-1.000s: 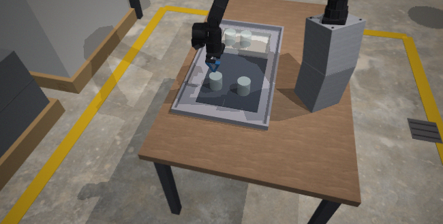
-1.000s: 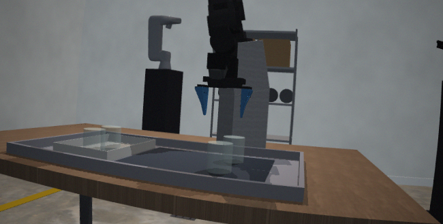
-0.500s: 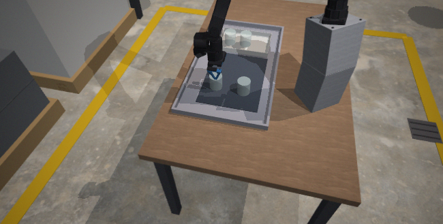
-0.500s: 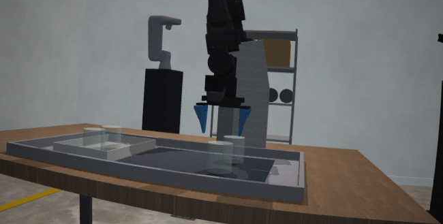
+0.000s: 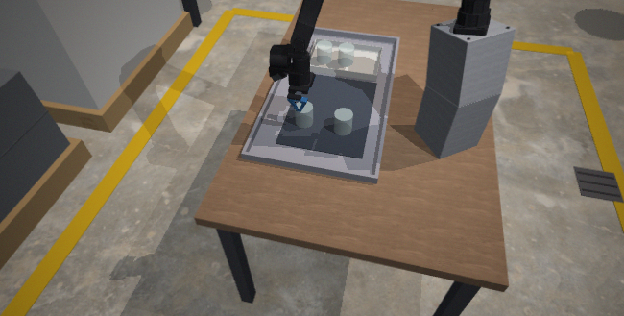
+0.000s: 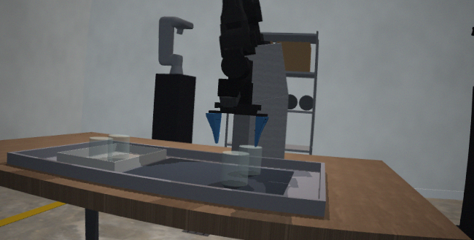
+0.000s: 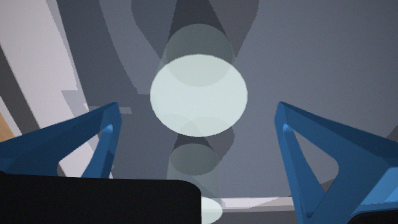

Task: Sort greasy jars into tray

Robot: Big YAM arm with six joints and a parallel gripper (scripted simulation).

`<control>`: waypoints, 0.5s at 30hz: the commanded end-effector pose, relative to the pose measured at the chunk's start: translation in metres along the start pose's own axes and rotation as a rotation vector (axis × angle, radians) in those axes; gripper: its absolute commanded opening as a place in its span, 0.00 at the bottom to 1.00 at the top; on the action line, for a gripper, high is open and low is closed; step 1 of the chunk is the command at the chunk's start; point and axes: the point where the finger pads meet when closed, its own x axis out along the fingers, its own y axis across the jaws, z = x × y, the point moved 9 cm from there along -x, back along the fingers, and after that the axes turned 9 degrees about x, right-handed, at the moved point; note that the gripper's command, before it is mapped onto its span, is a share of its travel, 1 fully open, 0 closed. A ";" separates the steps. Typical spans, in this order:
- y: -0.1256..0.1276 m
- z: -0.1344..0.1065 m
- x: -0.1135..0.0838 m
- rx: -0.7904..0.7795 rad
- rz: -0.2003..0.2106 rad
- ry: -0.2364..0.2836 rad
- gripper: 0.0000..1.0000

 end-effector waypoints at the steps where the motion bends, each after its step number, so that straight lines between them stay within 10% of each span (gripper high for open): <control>1: -0.003 -0.002 0.011 0.012 -0.004 0.002 1.00; 15: -0.006 -0.012 0.017 0.012 -0.004 0.002 1.00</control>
